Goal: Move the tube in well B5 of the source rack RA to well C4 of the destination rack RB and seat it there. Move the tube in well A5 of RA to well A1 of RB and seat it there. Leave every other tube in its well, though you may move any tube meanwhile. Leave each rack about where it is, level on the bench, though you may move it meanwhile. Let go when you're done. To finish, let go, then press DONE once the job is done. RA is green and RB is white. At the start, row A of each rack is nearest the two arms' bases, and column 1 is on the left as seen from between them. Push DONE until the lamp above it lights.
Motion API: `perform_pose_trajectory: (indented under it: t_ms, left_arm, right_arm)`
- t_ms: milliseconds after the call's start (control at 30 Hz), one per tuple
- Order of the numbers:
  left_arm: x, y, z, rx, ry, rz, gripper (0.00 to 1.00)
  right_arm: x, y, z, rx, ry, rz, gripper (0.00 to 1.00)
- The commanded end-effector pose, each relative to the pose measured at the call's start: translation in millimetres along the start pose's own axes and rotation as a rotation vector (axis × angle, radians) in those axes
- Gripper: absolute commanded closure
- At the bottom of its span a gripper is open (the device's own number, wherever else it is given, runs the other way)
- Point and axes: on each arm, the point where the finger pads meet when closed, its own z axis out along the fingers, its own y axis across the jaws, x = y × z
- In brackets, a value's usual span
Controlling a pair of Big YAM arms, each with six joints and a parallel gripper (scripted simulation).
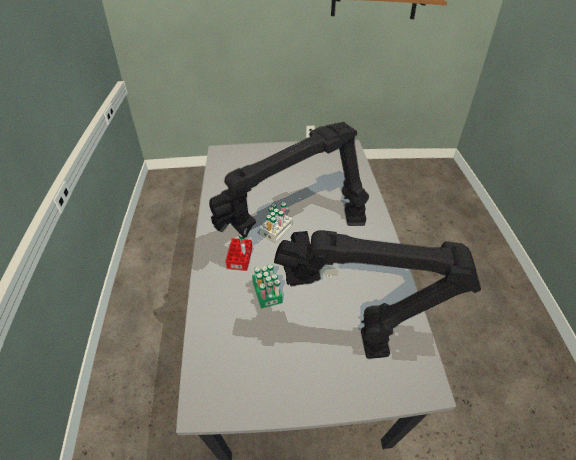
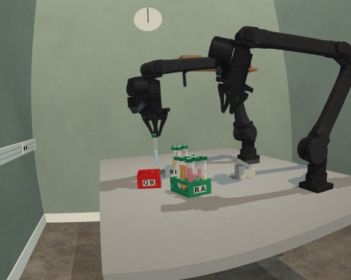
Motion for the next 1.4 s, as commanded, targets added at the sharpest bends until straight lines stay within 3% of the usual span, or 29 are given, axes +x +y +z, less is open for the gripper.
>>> perform_pose_trajectory:
  t_ms: [0,600,1233,1300,1367]
  left_arm:
    - [-9,9,-12,-0.032,-0.015,0.012,0.7]
    - [-9,9,-12,-0.032,-0.015,0.012,0.7]
    - [-9,9,-12,-0.032,-0.015,0.012,0.7]
    - [-9,9,-12,-0.032,-0.015,0.012,0.7]
    - [-9,9,-12,-0.032,-0.015,0.012,0.7]
  right_arm:
    - [-1,13,-25,0.007,-0.063,-0.001,1.0]
    - [19,31,-25,0.005,-0.062,-0.001,1.0]
    - [71,5,-13,0.008,-0.06,-0.001,1.0]
    - [53,3,-36,0.015,-0.119,-0.001,1.0]
    - [53,3,-36,0.015,-0.119,-0.001,1.0]
